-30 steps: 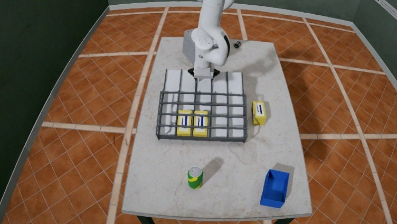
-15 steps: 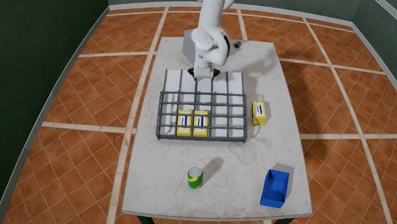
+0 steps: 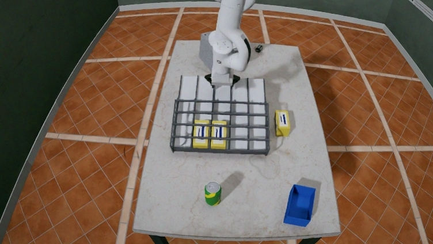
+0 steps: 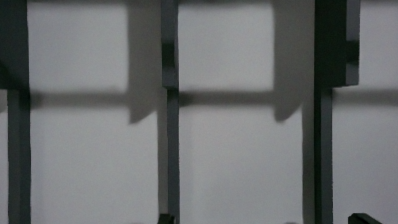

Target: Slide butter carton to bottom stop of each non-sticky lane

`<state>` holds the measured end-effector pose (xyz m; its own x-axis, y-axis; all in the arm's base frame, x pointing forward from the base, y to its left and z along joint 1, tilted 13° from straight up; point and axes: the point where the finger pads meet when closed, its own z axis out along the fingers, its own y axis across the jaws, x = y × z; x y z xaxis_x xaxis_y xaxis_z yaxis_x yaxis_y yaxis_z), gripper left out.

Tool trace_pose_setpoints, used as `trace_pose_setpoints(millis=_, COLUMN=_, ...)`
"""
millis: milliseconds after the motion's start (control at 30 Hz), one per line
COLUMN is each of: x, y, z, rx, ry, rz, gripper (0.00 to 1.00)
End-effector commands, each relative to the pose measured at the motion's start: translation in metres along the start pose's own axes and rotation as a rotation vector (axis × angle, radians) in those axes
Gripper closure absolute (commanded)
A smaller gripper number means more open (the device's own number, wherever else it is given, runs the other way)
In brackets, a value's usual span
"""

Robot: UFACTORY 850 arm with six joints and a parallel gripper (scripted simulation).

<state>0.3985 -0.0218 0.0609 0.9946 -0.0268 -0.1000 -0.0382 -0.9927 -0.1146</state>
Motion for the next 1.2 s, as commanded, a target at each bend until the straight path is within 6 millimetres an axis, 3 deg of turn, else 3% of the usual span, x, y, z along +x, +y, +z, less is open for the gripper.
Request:
trace_pose_setpoints(millis=0, x=0.001, y=0.0, z=0.0, rx=0.0, ry=0.001, rz=0.0, gripper=0.0)
trace_pose_setpoints(millis=1000, x=0.001, y=0.0, z=0.0, rx=0.0, ry=0.001, rz=0.0, gripper=0.0)
trace_pose_setpoints(millis=1033, x=0.001, y=0.0, z=-0.029, rx=0.0, ry=0.001, rz=0.0, gripper=0.0)
trace_pose_setpoints(millis=1167, x=0.001, y=0.0, z=-0.029, rx=0.0, ry=0.001, rz=0.0, gripper=0.0)
